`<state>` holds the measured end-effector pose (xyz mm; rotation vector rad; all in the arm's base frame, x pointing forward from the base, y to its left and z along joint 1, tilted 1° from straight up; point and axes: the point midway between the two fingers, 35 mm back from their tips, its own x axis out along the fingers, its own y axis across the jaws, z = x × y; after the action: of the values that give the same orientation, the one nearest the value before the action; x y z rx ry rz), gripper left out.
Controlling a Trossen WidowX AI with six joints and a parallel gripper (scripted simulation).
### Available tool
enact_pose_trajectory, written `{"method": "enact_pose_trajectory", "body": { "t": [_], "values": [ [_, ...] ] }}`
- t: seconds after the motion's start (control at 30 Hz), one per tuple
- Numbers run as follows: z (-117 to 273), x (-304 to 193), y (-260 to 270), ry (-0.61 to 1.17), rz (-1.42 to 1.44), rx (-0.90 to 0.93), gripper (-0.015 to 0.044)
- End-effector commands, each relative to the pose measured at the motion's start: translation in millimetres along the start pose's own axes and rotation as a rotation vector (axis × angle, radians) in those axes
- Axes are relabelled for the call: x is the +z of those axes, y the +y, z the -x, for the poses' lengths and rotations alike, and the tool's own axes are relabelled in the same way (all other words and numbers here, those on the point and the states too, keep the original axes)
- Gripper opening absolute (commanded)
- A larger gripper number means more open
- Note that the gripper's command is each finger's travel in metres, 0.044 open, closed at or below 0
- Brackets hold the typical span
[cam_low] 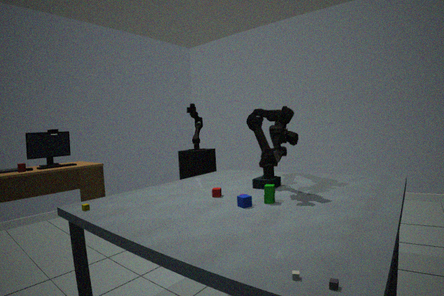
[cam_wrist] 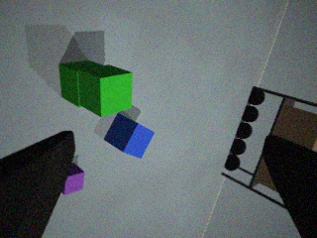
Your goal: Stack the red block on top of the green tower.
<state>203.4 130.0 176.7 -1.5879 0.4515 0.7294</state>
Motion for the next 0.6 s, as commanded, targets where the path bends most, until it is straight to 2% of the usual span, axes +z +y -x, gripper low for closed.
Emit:
{"method": "enact_pose_trajectory", "body": {
  "t": [0.0, 0.57],
  "values": [
    [-9.0, -12.6, -4.4, 0.05, -0.053, 0.051, 0.044],
    [-47.0, -90.3, -15.0, 0.27, -0.361, 0.282, 0.044]
  ]
}}
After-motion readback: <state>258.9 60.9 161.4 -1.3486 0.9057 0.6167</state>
